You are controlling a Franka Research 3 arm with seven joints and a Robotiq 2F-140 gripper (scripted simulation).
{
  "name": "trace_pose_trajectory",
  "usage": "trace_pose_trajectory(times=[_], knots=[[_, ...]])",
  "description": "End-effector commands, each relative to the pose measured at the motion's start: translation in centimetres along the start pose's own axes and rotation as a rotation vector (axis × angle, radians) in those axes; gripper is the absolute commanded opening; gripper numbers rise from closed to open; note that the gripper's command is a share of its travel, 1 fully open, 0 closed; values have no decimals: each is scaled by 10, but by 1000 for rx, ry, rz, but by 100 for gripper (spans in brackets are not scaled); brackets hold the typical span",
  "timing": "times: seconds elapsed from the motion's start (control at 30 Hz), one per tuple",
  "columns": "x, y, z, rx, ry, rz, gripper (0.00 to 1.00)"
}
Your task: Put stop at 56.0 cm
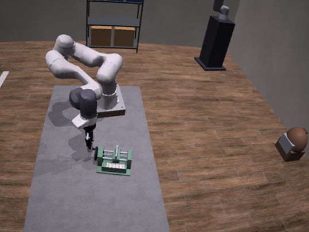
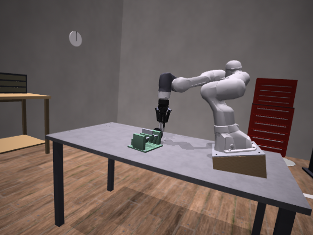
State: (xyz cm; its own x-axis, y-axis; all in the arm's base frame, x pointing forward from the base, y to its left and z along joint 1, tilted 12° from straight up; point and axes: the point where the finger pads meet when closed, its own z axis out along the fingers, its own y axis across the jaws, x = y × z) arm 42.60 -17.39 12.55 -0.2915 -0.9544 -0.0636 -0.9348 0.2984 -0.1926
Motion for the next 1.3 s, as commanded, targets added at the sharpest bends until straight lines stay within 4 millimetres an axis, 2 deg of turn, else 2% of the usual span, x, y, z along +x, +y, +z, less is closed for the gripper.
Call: trace_pose_trajectory(times=[0.0,0.67,1.27], knots=[[-1,-6,-1,8,-4,-1,4],[-1,-24,4,8,-4,-1,4],[-1,-38,25,8,-4,-1,4]])
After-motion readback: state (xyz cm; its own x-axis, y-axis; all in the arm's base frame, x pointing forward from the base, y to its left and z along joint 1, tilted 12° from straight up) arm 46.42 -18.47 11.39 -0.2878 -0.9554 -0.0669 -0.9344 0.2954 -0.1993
